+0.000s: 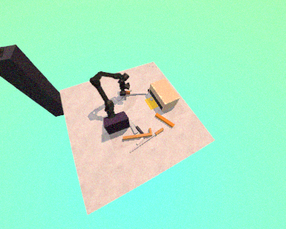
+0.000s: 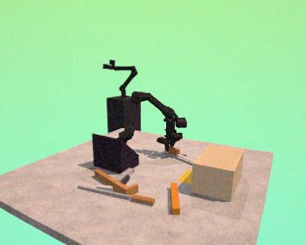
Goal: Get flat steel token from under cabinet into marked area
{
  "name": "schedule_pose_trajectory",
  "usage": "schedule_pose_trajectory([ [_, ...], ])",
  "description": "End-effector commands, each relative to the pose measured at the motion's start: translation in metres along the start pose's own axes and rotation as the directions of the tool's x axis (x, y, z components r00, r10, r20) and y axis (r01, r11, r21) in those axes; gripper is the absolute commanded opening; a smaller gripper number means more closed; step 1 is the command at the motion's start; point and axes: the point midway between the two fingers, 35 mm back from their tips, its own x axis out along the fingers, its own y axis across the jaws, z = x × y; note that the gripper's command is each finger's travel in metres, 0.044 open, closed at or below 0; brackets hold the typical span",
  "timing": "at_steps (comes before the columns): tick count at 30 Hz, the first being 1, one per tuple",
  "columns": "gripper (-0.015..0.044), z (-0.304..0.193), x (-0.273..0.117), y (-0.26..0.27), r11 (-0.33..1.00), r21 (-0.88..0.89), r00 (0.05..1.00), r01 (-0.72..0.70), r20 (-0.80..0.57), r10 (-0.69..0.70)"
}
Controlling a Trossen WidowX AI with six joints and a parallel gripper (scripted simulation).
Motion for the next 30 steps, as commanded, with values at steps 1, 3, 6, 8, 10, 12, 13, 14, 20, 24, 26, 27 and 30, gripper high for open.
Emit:
schedule_pose_trajectory([
  [1,0.0,0.002,-0.001,0.001,0.999,0.033,1.0,-0.003,0.009,0.002],
  [3,0.0,0.002,-0.001,0.001,0.999,0.049,1.0,-0.003,0.009,0.002],
  [6,0.0,0.002,-0.001,0.001,0.997,0.072,1.0,-0.003,0.009,0.002],
  [8,0.0,0.002,-0.001,0.001,0.996,0.087,1.0,-0.003,0.009,0.002],
  [10,0.0,0.002,-0.001,0.001,0.995,0.103,1.0,-0.003,0.009,0.002],
  [12,0.0,0.002,-0.001,0.001,0.995,0.104,1.0,-0.003,0.009,0.002],
  [13,0.0,0.003,-0.001,0.001,0.994,0.105,1.0,-0.003,0.009,0.002],
  [14,0.0,0.004,-0.001,0.001,0.994,0.106,1.0,-0.003,0.009,0.002],
  [20,0.0,0.011,-0.001,0.0,0.993,0.119,1.0,-0.002,0.009,0.001],
  [24,0.0,0.016,-0.001,-0.001,0.992,0.126,1.0,-0.002,0.009,0.001],
  [26,0.0,0.018,-0.001,-0.001,0.992,0.128,1.0,-0.002,0.01,0.001],
  [27,0.0,0.02,-0.001,-0.002,0.992,0.13,1.0,-0.002,0.01,0.001],
  [30,0.0,0.024,-0.001,-0.002,0.991,0.134,1.0,-0.002,0.01,0.001],
])
